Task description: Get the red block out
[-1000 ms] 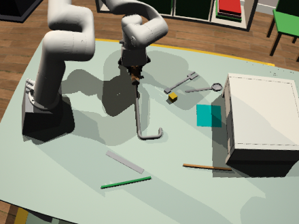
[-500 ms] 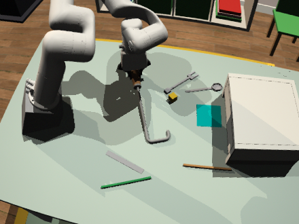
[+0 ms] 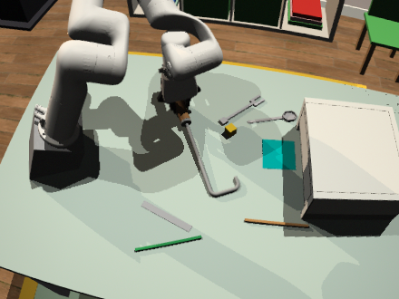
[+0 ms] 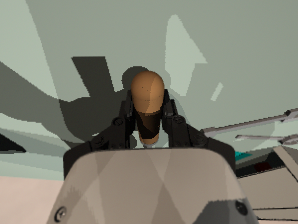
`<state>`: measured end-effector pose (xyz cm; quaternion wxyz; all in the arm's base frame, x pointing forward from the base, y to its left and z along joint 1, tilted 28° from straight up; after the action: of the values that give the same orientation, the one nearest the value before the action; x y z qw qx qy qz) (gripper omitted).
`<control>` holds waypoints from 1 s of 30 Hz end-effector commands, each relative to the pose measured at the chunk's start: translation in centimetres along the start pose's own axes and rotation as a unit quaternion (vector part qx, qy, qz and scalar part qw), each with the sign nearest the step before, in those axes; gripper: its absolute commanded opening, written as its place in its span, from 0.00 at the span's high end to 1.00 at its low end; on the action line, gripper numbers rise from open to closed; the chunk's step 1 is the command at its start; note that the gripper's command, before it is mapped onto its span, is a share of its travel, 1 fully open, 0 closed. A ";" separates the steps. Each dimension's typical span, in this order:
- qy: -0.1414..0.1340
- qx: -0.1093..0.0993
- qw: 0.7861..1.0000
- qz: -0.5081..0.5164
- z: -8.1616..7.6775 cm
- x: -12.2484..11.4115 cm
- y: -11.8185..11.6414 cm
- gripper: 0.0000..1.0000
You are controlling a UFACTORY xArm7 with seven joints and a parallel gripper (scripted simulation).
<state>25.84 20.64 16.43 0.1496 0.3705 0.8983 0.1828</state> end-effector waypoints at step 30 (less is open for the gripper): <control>0.001 -0.002 0.985 -0.171 0.0 -6.6 -3.6 1.00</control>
<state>27.86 14.16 15.74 0.1761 0.2270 0.9449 0.1568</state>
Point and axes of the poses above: the point where the finger pads meet when closed, its own z axis out along the fingers, its own y axis across the jaws, x = y × z, the point moved 8 cm from there along -z, back along the fingers, and after that the axes turned 13 degrees about -z, right-handed, at the moved point
